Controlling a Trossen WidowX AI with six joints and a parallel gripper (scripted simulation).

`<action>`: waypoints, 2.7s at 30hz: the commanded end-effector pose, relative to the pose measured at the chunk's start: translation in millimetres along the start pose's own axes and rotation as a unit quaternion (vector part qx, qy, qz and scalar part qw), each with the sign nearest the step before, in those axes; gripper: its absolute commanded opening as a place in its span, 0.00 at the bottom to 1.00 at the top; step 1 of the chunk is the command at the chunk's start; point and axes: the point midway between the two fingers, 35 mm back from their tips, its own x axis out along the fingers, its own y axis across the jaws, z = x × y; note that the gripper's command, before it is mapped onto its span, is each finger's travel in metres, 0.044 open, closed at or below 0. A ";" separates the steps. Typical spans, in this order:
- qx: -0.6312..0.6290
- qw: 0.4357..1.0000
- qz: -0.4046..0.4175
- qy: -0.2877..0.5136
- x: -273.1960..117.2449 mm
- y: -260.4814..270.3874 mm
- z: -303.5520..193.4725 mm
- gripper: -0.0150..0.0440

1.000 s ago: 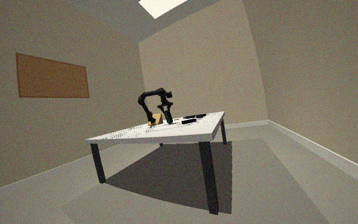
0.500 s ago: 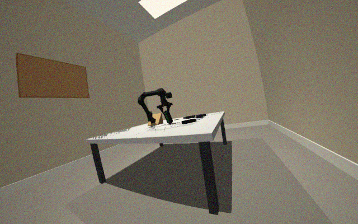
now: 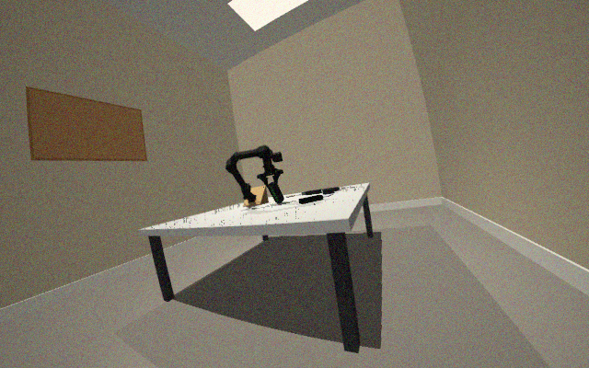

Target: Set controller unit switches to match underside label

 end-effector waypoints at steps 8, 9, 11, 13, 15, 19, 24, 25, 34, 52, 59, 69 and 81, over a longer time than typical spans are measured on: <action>0.000 1.000 0.003 0.002 6.4 0.4 -9.5 0.83; 0.000 1.000 0.003 0.002 6.8 0.4 -10.2 0.83; 0.000 1.000 0.003 0.002 7.5 0.4 -11.6 0.83; 0.000 1.000 0.003 0.002 8.3 0.4 -13.1 0.83; 0.000 1.000 0.003 0.002 9.0 0.4 -14.5 0.83; 0.000 1.000 0.003 0.002 10.6 0.4 -17.3 0.83; 0.000 1.000 0.003 0.002 12.6 0.5 -20.7 0.83; 0.000 1.000 0.003 0.002 13.1 0.5 -21.4 0.83; 0.000 1.000 0.003 0.002 17.0 0.5 -27.5 0.83; 0.000 1.000 0.003 0.003 25.9 0.5 -38.8 0.83; 0.000 1.000 0.003 0.003 29.7 0.6 -43.0 0.83; 0.000 1.000 0.003 0.003 35.4 0.6 -48.6 0.83; 0.000 1.000 0.003 0.003 42.7 0.6 -54.9 0.83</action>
